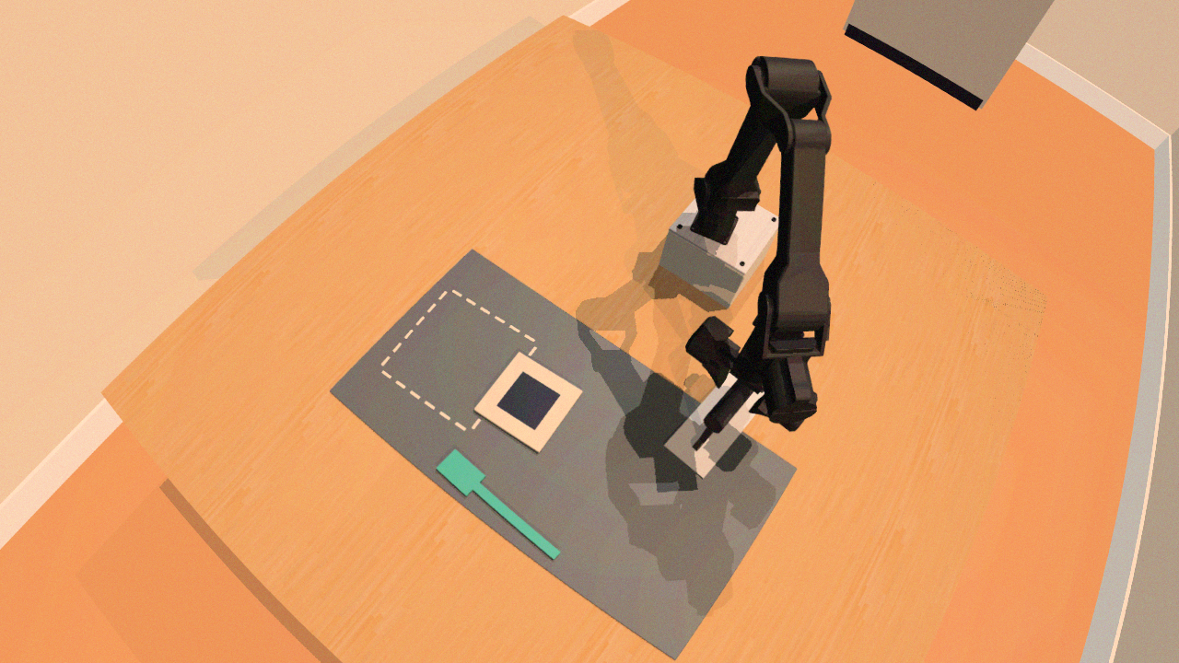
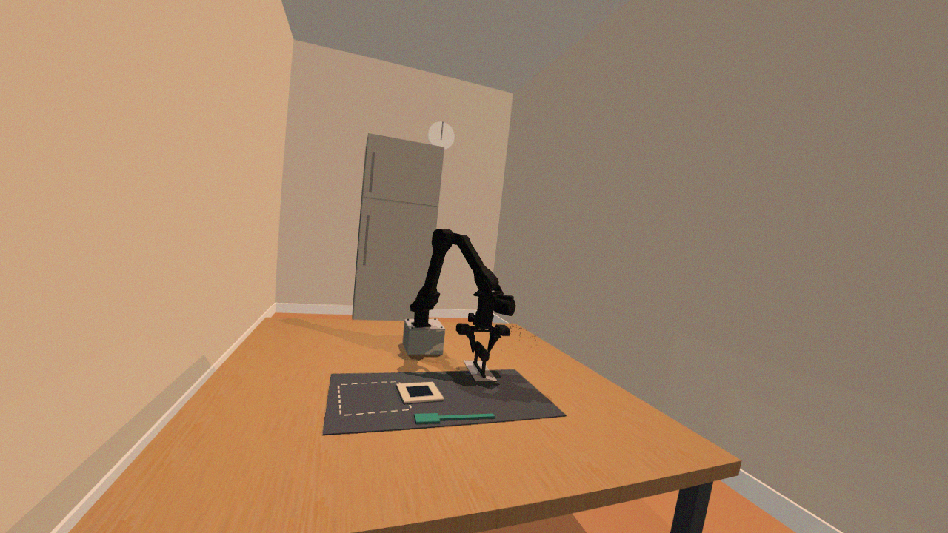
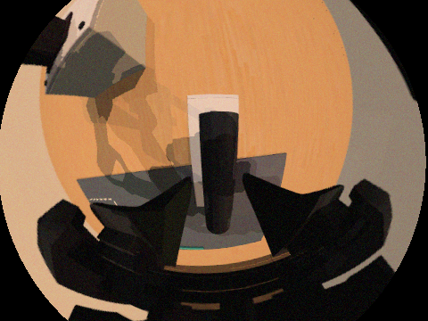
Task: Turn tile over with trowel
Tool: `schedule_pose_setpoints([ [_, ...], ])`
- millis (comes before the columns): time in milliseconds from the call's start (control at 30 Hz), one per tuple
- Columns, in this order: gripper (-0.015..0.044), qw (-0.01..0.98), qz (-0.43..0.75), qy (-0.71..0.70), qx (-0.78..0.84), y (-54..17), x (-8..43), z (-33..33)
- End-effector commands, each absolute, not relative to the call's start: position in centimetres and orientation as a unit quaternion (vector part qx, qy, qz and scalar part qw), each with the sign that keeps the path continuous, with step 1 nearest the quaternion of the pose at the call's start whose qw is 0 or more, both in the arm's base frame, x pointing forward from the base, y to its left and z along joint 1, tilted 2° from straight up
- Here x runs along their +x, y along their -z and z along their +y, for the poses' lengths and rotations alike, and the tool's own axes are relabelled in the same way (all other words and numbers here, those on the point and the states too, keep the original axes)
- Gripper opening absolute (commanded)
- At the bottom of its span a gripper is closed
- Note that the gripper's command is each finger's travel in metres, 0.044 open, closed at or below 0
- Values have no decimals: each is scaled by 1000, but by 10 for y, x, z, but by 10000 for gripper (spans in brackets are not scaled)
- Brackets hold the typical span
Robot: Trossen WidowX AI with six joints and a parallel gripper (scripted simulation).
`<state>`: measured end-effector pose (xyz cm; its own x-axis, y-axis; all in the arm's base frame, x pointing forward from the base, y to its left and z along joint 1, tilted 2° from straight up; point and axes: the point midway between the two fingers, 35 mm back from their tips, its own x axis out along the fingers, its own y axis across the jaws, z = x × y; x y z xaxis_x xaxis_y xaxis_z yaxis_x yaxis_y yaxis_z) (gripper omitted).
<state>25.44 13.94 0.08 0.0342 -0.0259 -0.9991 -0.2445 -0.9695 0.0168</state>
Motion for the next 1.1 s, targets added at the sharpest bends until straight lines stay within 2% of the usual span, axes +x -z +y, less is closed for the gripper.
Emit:
schedule_pose_setpoints([
  [0,270,77,94,-689,-715,0,254,139],
  [233,270,77,94,-689,-715,0,254,139],
  [400,270,70,87,-689,-716,-43,253,141],
  [633,270,72,88,-689,-716,-45,253,140],
  [1067,270,222,233,-655,-684,-45,253,141],
])
